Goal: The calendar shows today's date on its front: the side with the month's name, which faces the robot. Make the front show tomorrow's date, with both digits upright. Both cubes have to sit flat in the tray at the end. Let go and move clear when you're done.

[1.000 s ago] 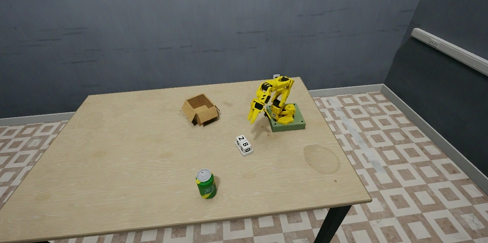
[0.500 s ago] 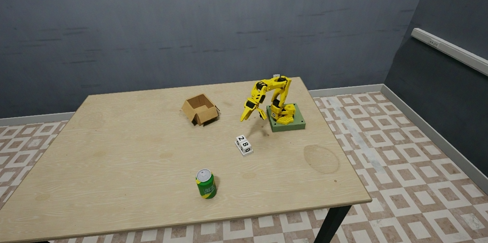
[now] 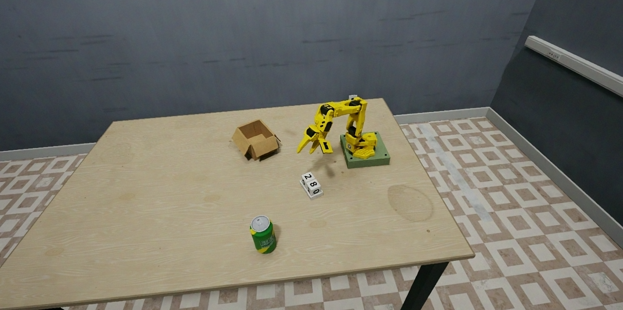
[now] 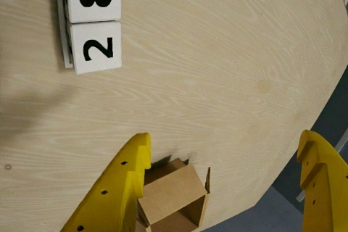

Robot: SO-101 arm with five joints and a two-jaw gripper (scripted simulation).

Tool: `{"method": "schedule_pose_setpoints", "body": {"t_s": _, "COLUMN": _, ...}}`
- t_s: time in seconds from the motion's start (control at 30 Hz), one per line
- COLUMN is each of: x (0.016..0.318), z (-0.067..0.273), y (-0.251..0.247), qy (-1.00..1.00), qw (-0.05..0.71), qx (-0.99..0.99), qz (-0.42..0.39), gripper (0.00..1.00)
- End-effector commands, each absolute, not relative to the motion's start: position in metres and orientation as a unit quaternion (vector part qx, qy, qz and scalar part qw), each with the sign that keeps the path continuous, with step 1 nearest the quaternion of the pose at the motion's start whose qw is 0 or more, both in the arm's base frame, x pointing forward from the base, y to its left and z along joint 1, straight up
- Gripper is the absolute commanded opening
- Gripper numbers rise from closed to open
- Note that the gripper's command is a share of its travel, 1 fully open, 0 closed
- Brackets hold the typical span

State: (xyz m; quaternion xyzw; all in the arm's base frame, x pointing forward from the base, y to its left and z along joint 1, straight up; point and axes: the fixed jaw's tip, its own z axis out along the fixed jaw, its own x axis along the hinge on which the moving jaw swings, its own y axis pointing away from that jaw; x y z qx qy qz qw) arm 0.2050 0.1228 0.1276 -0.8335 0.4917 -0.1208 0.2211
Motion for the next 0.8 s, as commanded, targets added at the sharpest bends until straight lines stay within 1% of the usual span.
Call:
{"method": "schedule_pose_setpoints", "body": {"t_s": 0.0, "x": 0.208, "z": 0.128, "y": 0.121, "qy": 0.526, "qw": 0.215, "qx": -0.815, "qz": -0.109, "gripper": 0.35}}
{"method": "schedule_pose_setpoints", "body": {"t_s": 0.53, "x": 0.209, "z": 0.126, "y": 0.121, "qy": 0.549, "qw": 0.209, "qx": -0.803, "qz": -0.101, "gripper": 0.35}}
{"method": "schedule_pose_setpoints", "body": {"t_s": 0.63, "x": 0.209, "z": 0.119, "y": 0.121, "qy": 0.551, "qw": 0.194, "qx": -0.806, "qz": -0.094, "gripper": 0.35}}
{"method": "schedule_pose_setpoints", "body": {"t_s": 0.77, "x": 0.209, "z": 0.1, "y": 0.121, "qy": 0.555, "qw": 0.155, "qx": -0.813, "qz": -0.075, "gripper": 0.35}}
